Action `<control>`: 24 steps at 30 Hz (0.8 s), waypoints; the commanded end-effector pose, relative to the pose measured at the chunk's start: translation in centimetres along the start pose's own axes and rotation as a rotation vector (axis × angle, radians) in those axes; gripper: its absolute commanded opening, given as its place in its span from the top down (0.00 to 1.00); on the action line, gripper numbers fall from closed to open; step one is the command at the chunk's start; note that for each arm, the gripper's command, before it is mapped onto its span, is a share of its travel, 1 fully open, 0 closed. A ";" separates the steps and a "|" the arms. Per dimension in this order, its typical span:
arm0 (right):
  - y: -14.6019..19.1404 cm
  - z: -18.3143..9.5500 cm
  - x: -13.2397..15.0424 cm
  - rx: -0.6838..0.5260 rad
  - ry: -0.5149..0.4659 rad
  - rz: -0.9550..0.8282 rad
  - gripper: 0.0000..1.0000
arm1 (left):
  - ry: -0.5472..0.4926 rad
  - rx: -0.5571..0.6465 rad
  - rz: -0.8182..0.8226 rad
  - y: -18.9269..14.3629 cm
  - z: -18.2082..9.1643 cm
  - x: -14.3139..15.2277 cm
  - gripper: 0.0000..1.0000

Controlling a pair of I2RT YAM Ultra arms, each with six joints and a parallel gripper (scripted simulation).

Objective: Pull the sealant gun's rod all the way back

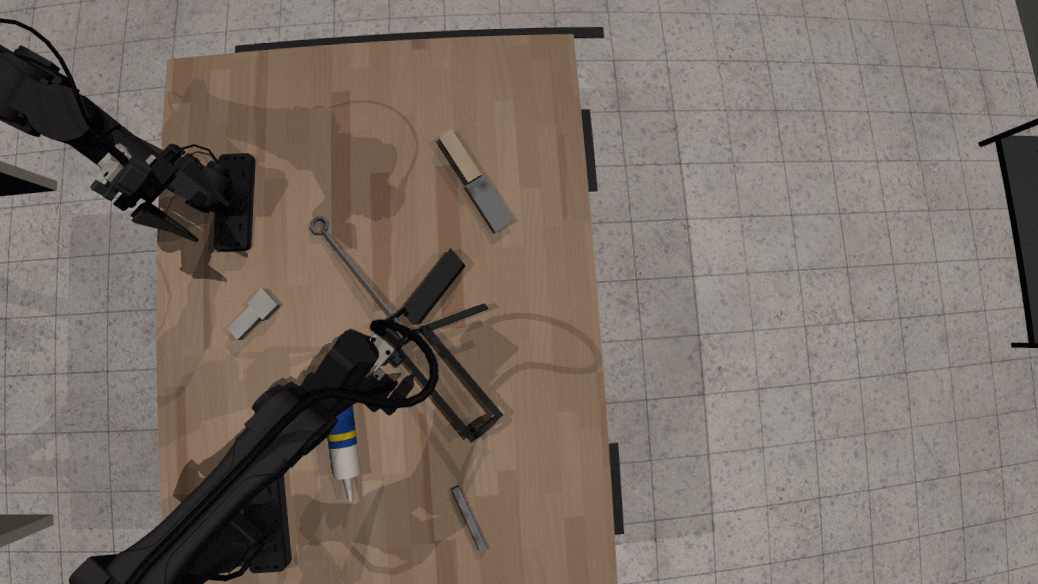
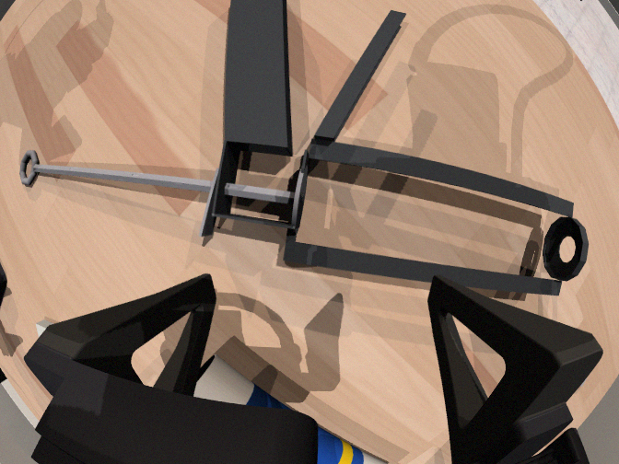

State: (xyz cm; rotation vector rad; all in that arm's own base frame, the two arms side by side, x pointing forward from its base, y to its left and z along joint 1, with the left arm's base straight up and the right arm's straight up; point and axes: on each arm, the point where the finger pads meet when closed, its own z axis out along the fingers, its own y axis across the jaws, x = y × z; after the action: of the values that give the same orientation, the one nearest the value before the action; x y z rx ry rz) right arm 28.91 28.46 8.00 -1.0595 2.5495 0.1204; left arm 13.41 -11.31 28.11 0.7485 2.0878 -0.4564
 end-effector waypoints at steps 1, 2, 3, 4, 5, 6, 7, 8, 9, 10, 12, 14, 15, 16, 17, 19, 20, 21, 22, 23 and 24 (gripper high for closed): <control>-0.3 -1.4 -1.7 -0.010 -0.089 0.000 0.00 | -0.014 0.006 0.016 -0.3 -0.8 -0.6 0.34; -0.3 -1.5 -1.9 -0.009 -0.092 0.001 0.00 | -0.014 0.006 0.016 -0.3 -0.8 -0.6 0.34; -0.3 -1.6 -2.1 -0.010 -0.099 0.000 0.00 | -0.014 0.006 0.016 -0.3 -0.8 -0.6 0.34; -0.2 -1.6 -2.1 -0.011 -0.100 -0.003 0.00 | -0.014 0.006 0.016 -0.3 -0.8 -0.6 0.34; -0.2 -1.6 -2.1 -0.011 -0.100 -0.003 0.00 | -0.014 0.006 0.016 -0.3 -0.8 -0.6 0.34; -0.2 -1.6 -2.1 -0.011 -0.100 -0.003 0.00 | -0.014 0.006 0.016 -0.3 -0.8 -0.6 0.34; -0.2 -1.6 -2.1 -0.011 -0.100 -0.003 0.00 | -0.014 0.006 0.016 -0.3 -0.8 -0.6 0.34; -0.2 -1.6 -2.1 -0.011 -0.100 -0.003 0.00 | -0.014 0.006 0.016 -0.3 -0.8 -0.6 0.34; -0.2 -1.6 -2.1 -0.010 -0.100 -0.003 0.00 | -0.014 0.006 0.016 -0.3 -0.8 -0.6 0.34; -0.2 -1.6 -2.1 -0.010 -0.100 -0.003 0.00 | -0.014 0.006 0.016 -0.3 -0.8 -0.6 0.34; -0.2 -1.6 -2.1 -0.010 -0.100 -0.003 0.00 | -0.014 0.006 0.016 -0.3 -0.8 -0.6 0.34; -0.2 -1.6 -2.1 -0.009 -0.100 -0.003 0.00 | -0.014 0.006 0.016 -0.3 -0.8 -0.6 0.34; -0.2 -1.6 -2.1 -0.009 -0.100 -0.003 0.00 | -0.014 0.006 0.016 -0.3 -0.8 -0.6 0.34; -0.2 -1.6 -2.1 -0.009 -0.100 -0.003 0.00 | -0.014 0.006 0.016 -0.3 -0.8 -0.6 0.34; -0.2 -1.6 -2.1 -0.009 -0.100 -0.003 0.00 | -0.014 0.006 0.016 -0.3 -0.8 -0.6 0.34; -0.2 -1.6 -2.1 -0.009 -0.100 -0.003 0.00 | -0.014 0.006 0.016 -0.3 -0.8 -0.6 0.34; -0.2 -1.3 -2.0 -0.003 -0.091 -0.005 0.00 | -0.014 0.006 0.016 -0.3 -0.8 -0.6 0.34; -0.2 -1.3 -2.0 -0.003 -0.091 -0.005 0.00 | -0.014 0.006 0.016 -0.3 -0.8 -0.6 0.34; -0.2 -1.3 -2.0 -0.003 -0.091 -0.005 0.00 | -0.014 0.006 0.016 -0.3 -0.8 -0.6 0.34; -0.2 -1.3 -2.0 -0.003 -0.091 -0.005 0.00 | -0.014 0.006 0.016 -0.3 -0.8 -0.6 0.34; -0.2 -1.3 -2.0 -0.003 -0.091 -0.005 0.00 | -0.014 0.006 0.016 -0.3 -0.8 -0.6 0.34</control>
State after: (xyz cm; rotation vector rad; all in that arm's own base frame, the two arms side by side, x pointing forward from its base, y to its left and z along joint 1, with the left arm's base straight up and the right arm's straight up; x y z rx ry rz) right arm 29.34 28.62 8.27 -1.0526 2.5277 0.1356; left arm 13.41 -11.31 28.11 0.7485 2.0878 -0.4563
